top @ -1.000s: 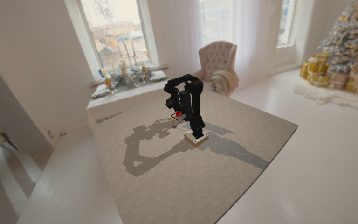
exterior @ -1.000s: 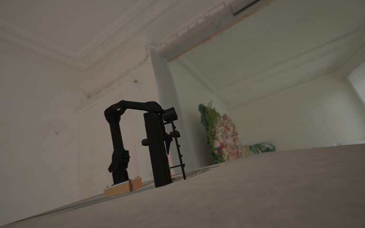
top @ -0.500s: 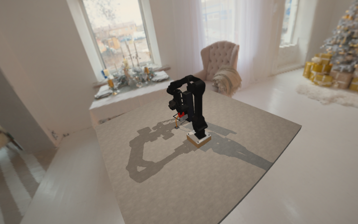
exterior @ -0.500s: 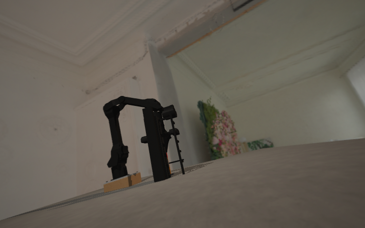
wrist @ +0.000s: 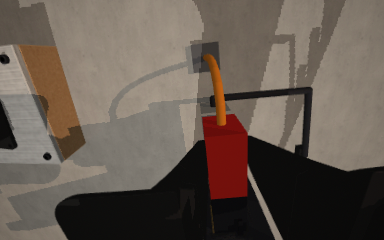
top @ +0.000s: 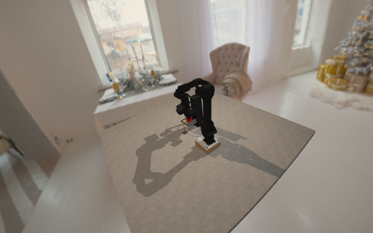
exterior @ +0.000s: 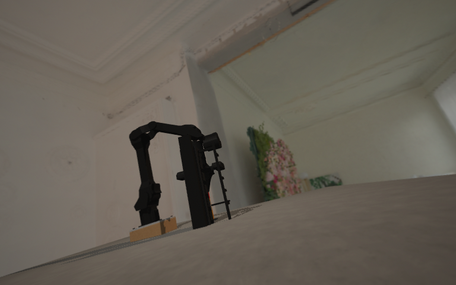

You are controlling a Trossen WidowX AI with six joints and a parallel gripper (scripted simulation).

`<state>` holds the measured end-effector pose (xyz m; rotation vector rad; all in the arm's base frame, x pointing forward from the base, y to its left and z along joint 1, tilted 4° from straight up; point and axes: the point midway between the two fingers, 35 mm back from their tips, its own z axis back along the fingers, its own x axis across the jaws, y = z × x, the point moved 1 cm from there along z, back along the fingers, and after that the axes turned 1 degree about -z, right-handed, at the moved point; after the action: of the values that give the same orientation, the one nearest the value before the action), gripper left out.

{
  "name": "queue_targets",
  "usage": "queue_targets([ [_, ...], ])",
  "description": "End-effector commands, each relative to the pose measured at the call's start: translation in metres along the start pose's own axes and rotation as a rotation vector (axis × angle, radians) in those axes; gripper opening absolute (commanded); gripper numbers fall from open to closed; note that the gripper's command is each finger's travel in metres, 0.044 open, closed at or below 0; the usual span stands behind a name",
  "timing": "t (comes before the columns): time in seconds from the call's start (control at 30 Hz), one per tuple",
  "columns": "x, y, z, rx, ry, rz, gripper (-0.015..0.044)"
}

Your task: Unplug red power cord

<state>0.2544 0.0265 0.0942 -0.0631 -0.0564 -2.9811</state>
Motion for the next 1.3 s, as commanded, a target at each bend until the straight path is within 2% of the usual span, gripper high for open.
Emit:
queue_targets([
  [0.0, -0.002, -0.008, 0.000, -0.008, 0.004, 0.003, 0.0000],
  [1.07, 0.004, -0.061, 0.001, -0.009, 0.001, 0.006, 0.0000],
  [1.27, 0.002, -0.054, 0.001, -0.007, -0.001, 0.007, 0.0157],
])
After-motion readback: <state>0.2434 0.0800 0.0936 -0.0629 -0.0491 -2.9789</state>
